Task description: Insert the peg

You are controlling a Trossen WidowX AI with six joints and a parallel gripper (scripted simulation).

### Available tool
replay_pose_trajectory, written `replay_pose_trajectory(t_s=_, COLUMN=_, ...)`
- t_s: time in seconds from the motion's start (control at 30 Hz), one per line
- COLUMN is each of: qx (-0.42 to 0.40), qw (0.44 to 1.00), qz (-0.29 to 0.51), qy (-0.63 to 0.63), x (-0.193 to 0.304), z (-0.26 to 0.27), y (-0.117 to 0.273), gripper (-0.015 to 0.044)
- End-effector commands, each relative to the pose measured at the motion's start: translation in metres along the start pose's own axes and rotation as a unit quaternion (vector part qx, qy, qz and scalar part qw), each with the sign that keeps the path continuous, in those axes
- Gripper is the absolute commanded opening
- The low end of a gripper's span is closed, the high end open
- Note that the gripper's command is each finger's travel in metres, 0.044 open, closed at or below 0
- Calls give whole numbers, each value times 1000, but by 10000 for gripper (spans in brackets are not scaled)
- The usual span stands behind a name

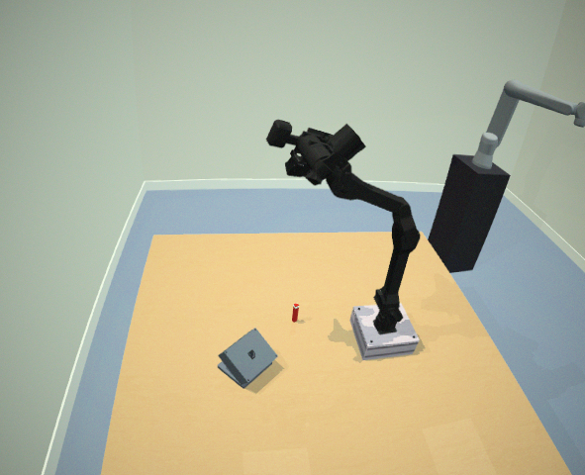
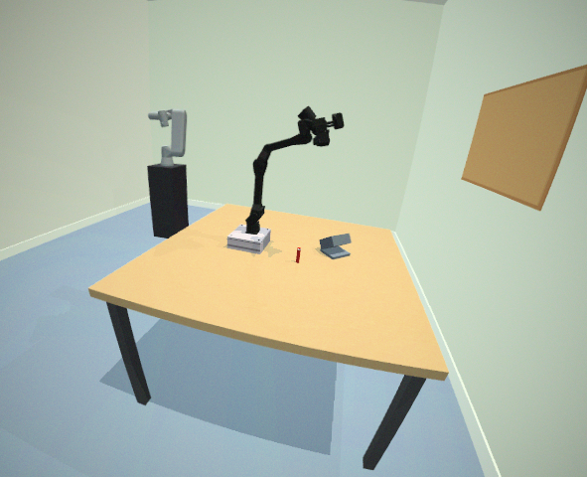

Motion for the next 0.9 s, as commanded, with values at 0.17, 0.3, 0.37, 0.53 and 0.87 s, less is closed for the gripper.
replay_pose_trajectory(t_s=0.17, qx=36, qw=979, qz=8, qy=198, x=-27, z=-16, y=-8, gripper=440)
replay_pose_trajectory(t_s=0.3, qx=50, qw=960, qz=11, qy=277, x=-38, z=-21, y=-11, gripper=440)
replay_pose_trajectory(t_s=0.37, qx=58, qw=947, qz=13, qy=315, x=-44, z=-24, y=-12, gripper=440)
replay_pose_trajectory(t_s=0.53, qx=78, qw=910, qz=17, qy=408, x=-59, z=-30, y=-15, gripper=440)
replay_pose_trajectory(t_s=0.87, qx=119, qw=808, qz=29, qy=577, x=-92, z=-39, y=-21, gripper=440)
Point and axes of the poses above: the point midway between the two fingers, 35 mm back from their tips, its own y axis back along the fingers, its own z axis across the jaws, x = y × z, the point moved 7 cm from there along y, back along the fingers, and after that the axes turned 6 degrees about y, right-handed, at the moved point
